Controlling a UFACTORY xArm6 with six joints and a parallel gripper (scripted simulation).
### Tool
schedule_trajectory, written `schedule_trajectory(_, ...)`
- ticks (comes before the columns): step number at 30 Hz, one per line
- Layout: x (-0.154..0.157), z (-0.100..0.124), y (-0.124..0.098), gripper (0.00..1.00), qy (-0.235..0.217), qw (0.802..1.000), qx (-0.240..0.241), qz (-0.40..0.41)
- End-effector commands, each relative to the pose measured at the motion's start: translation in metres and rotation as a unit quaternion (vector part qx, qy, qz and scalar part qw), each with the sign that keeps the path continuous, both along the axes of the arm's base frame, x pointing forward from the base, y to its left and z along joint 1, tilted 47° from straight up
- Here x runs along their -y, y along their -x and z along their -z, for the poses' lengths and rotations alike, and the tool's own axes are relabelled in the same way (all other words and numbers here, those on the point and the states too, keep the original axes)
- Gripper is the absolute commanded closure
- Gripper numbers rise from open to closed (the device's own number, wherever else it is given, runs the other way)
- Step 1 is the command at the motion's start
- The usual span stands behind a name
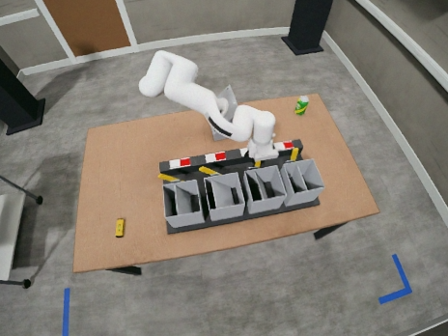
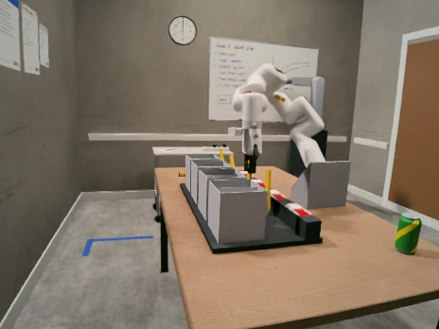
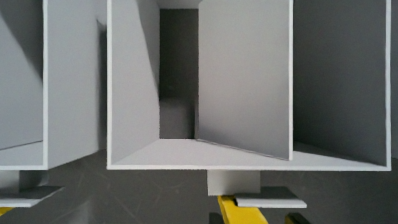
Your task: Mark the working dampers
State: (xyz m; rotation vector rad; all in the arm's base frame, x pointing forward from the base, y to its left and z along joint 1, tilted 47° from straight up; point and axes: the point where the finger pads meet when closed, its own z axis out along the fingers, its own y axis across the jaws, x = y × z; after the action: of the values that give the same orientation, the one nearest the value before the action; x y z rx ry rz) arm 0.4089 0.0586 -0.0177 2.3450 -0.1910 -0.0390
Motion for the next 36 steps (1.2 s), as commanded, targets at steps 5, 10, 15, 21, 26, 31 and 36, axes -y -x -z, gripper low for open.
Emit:
schedule_trajectory(5, -0.001, -0.001, -0.001, 0.61, -0.001, 1.0, 0.002, -0.001)
schedule_trajectory(10, -0.002, -0.002, -0.001, 0.61, -0.001, 1.0, 0.002, -0.001)
schedule_trajectory(15, -0.007, -0.007, -0.002, 0.61, -0.001, 1.0, 0.002, -0.001)
schedule_trajectory(21, -0.016, -0.016, -0.003, 0.61, -0.001, 1.0, 0.002, -0.001)
schedule_trajectory(26, -0.03, -0.03, -0.005, 0.61, -0.001, 1.0, 0.002, -0.001)
schedule_trajectory(31, -0.043, -0.043, -0.006, 0.61, -0.001, 1.0, 0.002, -0.001)
schedule_trajectory(36, -0.05, -0.049, -0.007, 0.61, -0.001, 1.0, 0.002, -0.001)
